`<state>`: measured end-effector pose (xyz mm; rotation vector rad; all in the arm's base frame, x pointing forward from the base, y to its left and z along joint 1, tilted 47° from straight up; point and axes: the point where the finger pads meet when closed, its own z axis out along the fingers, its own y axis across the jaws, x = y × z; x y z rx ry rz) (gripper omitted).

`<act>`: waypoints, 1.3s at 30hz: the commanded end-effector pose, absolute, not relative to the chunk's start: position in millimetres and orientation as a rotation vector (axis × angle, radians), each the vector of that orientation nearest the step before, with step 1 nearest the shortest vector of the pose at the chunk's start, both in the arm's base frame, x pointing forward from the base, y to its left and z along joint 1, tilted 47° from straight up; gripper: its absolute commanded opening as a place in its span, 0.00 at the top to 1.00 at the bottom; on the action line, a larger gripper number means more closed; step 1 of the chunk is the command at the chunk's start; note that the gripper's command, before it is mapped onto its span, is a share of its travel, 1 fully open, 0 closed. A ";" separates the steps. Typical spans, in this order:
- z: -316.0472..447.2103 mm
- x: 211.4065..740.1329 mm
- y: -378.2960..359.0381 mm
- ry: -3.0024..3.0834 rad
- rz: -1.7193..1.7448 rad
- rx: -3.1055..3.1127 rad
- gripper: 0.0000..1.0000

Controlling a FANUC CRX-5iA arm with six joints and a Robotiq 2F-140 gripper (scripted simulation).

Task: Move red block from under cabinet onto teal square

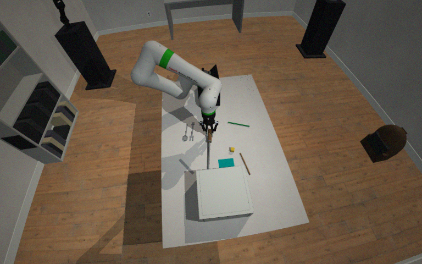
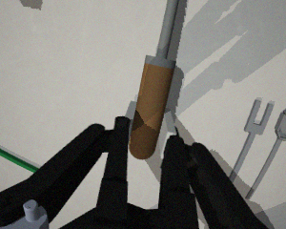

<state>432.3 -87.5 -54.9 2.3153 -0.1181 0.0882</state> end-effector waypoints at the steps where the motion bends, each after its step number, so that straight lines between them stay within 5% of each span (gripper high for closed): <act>1: -51.5 431.6 -90.4 -0.086 0.074 2.317 1.00; 39: -38.2 428.5 -102.8 0.039 0.019 2.317 1.00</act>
